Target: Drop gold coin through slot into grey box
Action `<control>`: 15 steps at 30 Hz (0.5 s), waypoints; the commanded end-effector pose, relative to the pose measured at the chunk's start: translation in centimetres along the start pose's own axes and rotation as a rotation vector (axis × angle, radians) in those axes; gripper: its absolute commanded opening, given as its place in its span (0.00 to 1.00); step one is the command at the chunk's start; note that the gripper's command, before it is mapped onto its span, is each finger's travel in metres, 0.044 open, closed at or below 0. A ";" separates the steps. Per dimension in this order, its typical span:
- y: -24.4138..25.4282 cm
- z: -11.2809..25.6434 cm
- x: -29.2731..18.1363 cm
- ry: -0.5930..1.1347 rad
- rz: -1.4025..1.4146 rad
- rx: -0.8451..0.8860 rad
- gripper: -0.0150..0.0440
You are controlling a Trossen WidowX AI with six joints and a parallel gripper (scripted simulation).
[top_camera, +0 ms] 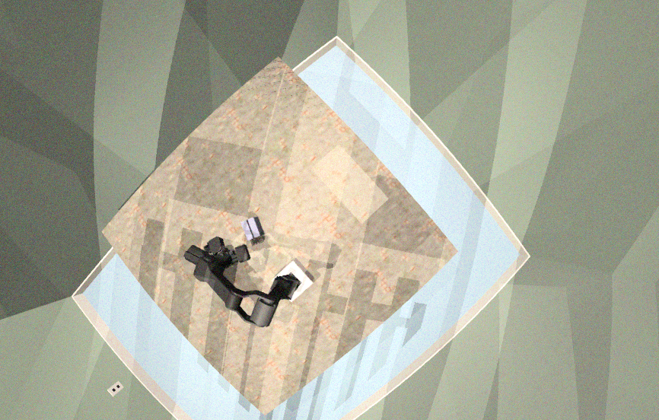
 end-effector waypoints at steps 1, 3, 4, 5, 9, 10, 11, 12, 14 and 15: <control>-0.1 0.0 -0.1 0.004 0.038 0.001 0.25; -0.1 0.0 0.0 0.004 0.038 0.001 0.25; -0.1 0.0 0.1 0.004 0.038 0.001 0.25; -0.2 0.0 0.3 0.004 0.038 0.000 0.25; -0.8 0.0 1.1 0.004 0.038 0.000 0.25; -0.9 0.0 1.3 0.003 0.038 0.000 0.25; -1.0 0.0 1.5 0.003 0.038 0.000 0.25; -1.2 0.0 1.7 0.003 0.038 0.000 0.25; -1.5 0.0 2.1 0.003 0.038 -0.001 0.25; -1.6 0.0 2.3 0.003 0.038 -0.001 0.25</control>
Point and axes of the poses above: the point midway between the two fingers, 35 mm back from their tips, its own z axis back along the fingers, its own y axis across the jaws, x = y × z, the point moved 4 cm from there along z, back along the fingers, and after that the axes turned 5 degrees about -z, right-handed, at the moved point
